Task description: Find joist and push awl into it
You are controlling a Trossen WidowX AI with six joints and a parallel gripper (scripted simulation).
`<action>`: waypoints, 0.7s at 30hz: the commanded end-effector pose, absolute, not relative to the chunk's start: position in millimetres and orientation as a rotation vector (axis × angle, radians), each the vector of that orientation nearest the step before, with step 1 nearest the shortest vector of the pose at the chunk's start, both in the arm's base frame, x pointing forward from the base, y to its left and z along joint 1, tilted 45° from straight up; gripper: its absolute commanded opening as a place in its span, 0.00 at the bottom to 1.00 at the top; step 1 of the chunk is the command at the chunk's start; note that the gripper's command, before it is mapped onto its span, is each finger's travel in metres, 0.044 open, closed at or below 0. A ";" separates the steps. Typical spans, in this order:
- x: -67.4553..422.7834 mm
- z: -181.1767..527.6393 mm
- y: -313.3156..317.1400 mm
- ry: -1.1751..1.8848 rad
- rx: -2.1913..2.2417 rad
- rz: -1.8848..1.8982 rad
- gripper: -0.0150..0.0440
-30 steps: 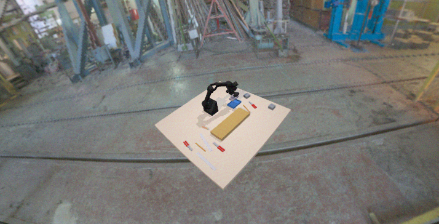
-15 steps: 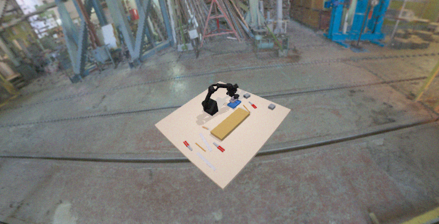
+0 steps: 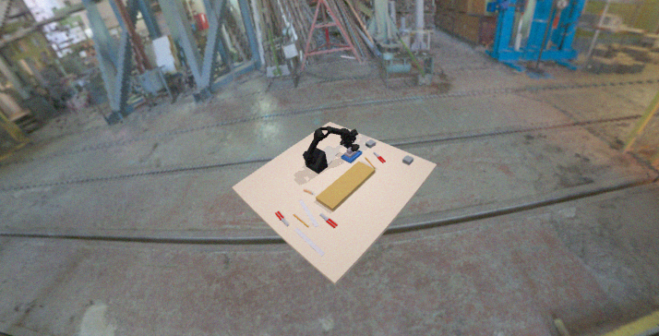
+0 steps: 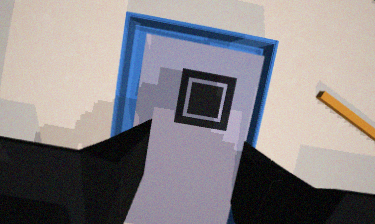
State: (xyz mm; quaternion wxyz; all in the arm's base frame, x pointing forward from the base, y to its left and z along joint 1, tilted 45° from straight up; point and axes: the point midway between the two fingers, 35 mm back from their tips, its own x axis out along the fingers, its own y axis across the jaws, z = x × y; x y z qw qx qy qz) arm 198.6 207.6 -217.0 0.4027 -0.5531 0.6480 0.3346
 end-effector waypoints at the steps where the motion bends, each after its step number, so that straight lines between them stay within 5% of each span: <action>1: 196.1 -225.0 198.9 1.642 -1.405 0.846 0.25; 21: 193.9 -238.5 185.6 1.642 -1.406 0.845 0.25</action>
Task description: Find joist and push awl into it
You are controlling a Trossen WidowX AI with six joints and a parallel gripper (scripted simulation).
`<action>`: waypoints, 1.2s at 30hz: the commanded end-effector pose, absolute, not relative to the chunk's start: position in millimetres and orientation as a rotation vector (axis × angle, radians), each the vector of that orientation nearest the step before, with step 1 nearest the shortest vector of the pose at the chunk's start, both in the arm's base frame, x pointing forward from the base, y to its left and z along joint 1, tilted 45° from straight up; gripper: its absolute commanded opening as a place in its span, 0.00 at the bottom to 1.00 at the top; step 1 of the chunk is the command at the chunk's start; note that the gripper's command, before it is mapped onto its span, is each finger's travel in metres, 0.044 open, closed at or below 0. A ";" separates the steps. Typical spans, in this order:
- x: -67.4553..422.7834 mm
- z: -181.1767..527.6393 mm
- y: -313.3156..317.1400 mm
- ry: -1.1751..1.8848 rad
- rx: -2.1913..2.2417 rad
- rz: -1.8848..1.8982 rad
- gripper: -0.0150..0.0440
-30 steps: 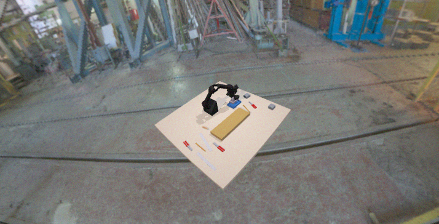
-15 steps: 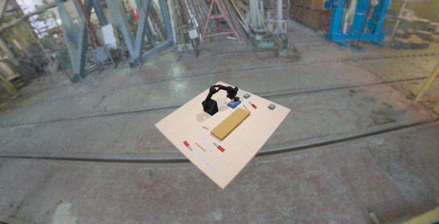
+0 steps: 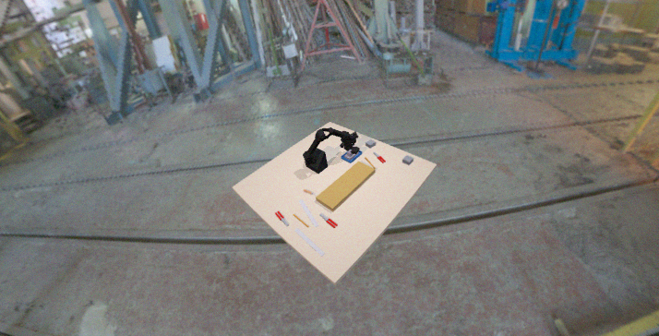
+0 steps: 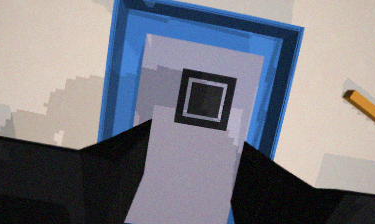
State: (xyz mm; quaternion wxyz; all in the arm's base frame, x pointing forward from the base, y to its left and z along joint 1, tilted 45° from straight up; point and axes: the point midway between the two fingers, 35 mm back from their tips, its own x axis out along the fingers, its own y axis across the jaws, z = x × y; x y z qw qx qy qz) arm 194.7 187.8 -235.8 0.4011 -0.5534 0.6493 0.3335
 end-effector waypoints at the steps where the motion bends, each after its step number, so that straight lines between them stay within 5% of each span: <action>1: 193.9 -238.5 185.6 1.642 -1.406 0.845 0.25; 5: 193.9 -238.5 185.6 1.642 -1.406 0.845 0.25; 22: 200.4 -211.8 214.6 1.643 -1.398 0.845 1.00; 30: 206.2 -178.2 245.0 1.634 -1.389 0.838 1.00; 36: 271.1 -114.2 202.9 1.648 -0.950 0.389 1.00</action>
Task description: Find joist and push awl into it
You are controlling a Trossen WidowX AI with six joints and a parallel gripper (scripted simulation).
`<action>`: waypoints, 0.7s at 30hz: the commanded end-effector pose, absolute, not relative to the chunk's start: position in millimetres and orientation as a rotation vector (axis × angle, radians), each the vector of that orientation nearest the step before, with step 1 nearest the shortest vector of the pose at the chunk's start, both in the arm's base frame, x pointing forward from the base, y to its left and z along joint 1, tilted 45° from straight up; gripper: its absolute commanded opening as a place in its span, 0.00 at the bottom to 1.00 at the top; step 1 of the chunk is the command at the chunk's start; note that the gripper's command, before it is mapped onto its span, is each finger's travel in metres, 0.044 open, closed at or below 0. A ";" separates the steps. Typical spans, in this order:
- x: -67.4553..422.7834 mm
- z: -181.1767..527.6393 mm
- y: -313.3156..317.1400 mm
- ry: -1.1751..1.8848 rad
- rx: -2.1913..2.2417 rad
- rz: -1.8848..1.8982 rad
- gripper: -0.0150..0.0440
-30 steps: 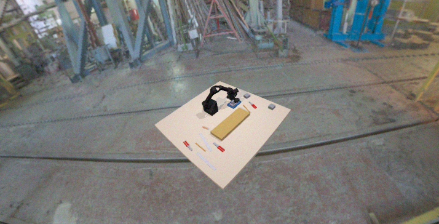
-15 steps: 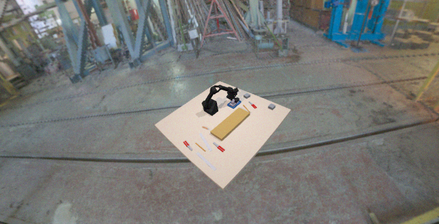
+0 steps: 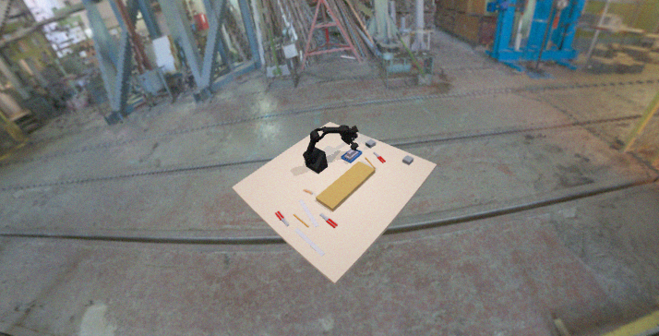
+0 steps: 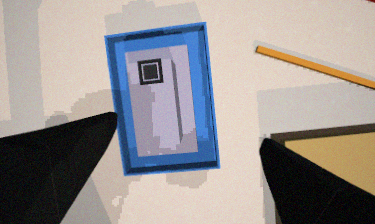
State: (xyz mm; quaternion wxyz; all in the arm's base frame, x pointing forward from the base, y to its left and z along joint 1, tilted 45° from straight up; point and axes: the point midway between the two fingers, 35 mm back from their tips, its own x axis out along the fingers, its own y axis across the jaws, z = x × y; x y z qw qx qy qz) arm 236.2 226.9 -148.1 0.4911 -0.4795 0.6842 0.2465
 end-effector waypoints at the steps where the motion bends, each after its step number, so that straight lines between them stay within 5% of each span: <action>1: 279.4 -104.6 194.3 1.643 -0.883 0.322 1.00; 11: 331.7 2.2 66.1 1.459 -0.117 -0.411 1.00; 21: 299.0 89.1 -71.7 0.986 0.649 -1.099 1.00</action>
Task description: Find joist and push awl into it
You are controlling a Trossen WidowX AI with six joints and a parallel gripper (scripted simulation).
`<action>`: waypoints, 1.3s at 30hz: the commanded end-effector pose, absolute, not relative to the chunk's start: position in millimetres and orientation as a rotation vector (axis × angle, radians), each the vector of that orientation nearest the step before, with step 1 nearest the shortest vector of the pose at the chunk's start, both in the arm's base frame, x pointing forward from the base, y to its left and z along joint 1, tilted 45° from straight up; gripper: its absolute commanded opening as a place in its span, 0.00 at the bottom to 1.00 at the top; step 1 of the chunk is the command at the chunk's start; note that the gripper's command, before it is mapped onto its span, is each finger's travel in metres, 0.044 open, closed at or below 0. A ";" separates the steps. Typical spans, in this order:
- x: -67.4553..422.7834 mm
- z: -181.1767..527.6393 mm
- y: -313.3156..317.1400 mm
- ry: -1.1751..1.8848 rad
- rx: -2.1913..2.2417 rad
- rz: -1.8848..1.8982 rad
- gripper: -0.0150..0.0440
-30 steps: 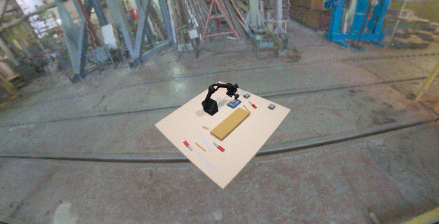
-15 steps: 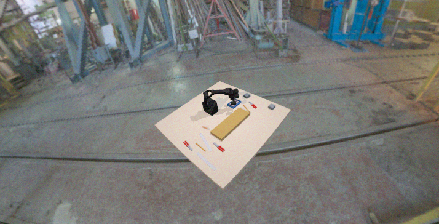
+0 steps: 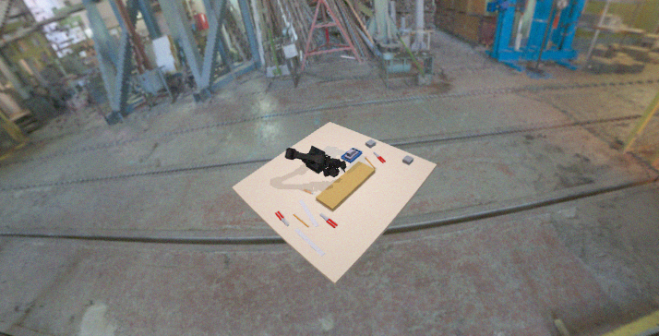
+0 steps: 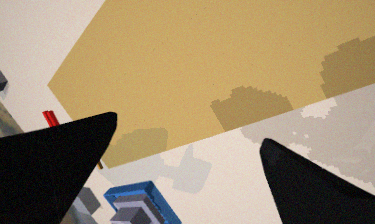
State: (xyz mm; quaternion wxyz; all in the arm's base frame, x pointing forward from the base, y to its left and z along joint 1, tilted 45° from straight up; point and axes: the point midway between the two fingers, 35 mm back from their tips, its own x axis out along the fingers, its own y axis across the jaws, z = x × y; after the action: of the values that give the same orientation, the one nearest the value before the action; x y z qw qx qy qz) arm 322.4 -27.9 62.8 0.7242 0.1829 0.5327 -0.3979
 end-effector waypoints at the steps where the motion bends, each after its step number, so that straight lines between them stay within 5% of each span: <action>1: 291.7 96.2 -83.5 0.923 0.721 -1.160 1.00; 18: 106.1 172.9 -194.9 -0.620 1.669 -1.802 1.00; 39: 109.6 171.7 -194.7 -0.662 1.683 -1.805 1.00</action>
State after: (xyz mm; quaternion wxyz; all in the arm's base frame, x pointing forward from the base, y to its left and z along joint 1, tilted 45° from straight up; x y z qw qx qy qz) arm 106.8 -194.6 173.5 0.2909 0.6322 -0.2486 -0.6737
